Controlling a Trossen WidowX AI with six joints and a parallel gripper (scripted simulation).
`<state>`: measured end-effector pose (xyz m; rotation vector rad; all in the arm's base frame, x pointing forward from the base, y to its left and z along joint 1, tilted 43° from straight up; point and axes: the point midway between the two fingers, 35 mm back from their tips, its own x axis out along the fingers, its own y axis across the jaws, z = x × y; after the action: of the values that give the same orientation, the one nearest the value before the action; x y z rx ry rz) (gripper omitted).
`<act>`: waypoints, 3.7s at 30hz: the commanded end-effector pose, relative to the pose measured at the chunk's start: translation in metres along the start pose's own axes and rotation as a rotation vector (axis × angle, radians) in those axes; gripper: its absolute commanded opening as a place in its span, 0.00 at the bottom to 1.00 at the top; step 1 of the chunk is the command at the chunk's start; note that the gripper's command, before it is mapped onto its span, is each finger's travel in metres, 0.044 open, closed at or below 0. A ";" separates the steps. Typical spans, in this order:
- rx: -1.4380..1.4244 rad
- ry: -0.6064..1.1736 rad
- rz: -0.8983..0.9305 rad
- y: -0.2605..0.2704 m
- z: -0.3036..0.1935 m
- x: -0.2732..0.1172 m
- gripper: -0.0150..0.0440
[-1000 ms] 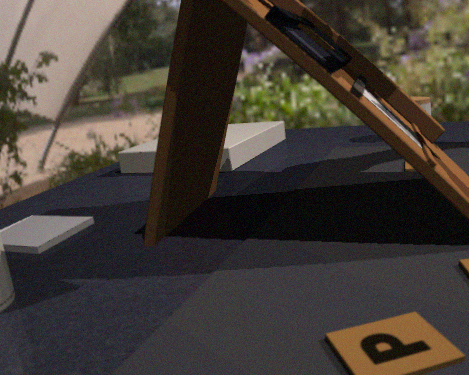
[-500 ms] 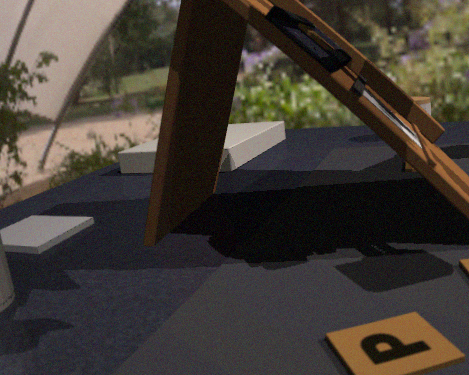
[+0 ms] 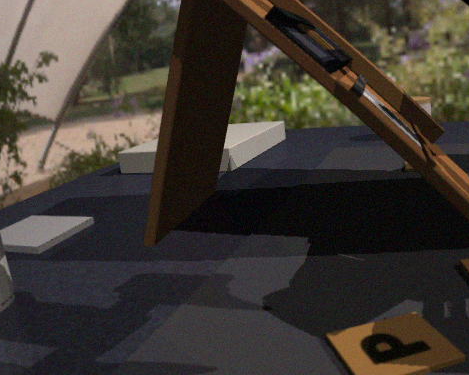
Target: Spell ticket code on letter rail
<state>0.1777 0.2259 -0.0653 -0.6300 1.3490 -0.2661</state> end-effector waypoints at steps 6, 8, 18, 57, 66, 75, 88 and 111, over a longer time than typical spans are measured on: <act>0.625 0.035 -0.143 0.016 -0.059 0.081 0.83; 0.633 0.035 -0.146 0.015 -0.059 0.082 0.83; 0.633 0.034 -0.146 0.011 -0.058 0.081 0.83; 0.634 0.033 -0.148 0.003 -0.063 0.133 0.83; 0.634 0.033 -0.148 0.003 -0.063 0.133 0.83; 0.634 0.033 -0.148 0.003 -0.063 0.133 0.73; 0.634 0.033 -0.148 0.003 -0.063 0.128 0.38; 0.634 0.033 -0.147 0.004 -0.061 0.115 0.25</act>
<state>0.1448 0.1508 -0.1694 -0.1940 1.1620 -0.7855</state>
